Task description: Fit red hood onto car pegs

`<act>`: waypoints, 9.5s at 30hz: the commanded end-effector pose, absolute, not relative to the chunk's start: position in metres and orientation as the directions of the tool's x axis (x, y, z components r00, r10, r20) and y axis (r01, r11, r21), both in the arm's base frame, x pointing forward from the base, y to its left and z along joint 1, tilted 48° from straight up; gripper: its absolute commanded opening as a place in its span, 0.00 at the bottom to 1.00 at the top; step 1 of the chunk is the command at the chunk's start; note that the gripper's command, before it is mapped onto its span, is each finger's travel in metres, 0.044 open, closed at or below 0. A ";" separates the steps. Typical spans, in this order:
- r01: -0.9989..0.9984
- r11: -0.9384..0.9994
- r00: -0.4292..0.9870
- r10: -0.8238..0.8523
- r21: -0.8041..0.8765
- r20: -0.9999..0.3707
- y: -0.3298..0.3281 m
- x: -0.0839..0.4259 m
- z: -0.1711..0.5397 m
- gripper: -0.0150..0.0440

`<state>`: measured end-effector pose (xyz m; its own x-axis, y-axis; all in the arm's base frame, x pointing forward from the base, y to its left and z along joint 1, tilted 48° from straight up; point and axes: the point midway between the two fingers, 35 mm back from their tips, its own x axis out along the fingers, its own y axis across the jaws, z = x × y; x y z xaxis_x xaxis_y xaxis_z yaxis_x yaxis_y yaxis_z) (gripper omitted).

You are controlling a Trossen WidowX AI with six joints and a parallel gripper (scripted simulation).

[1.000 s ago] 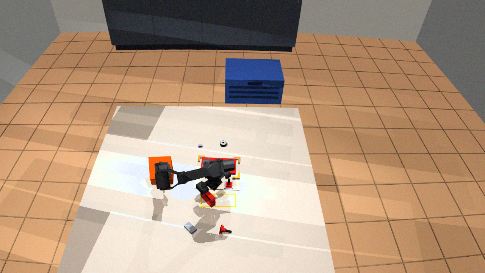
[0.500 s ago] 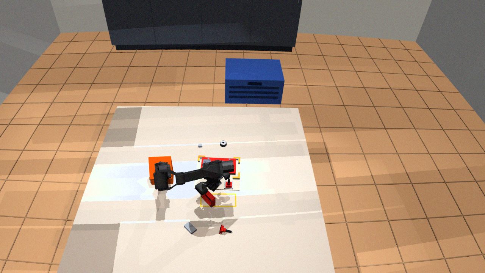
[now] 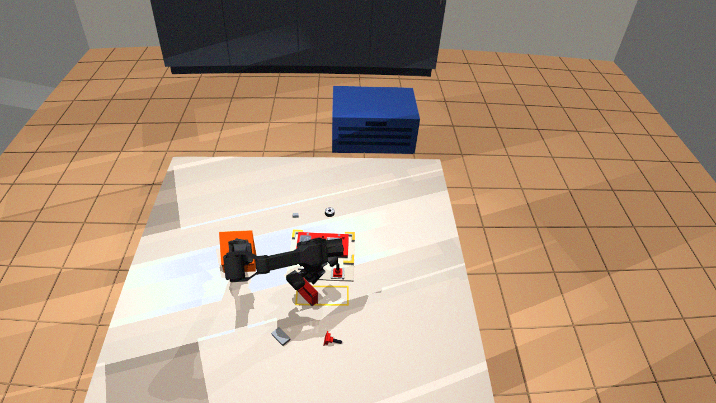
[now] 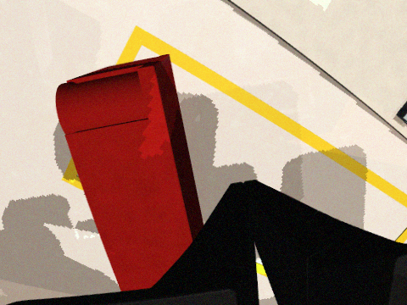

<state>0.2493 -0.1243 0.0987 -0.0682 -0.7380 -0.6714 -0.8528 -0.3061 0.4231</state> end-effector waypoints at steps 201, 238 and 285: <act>0.851 0.308 -0.067 -0.739 -0.425 -0.670 -0.154 0.182 0.130 1.00; 0.851 0.306 -0.067 -0.743 -0.427 -0.666 -0.173 0.178 0.115 1.00; 0.854 0.302 -0.065 -0.746 -0.424 -0.662 -0.181 0.178 0.111 0.50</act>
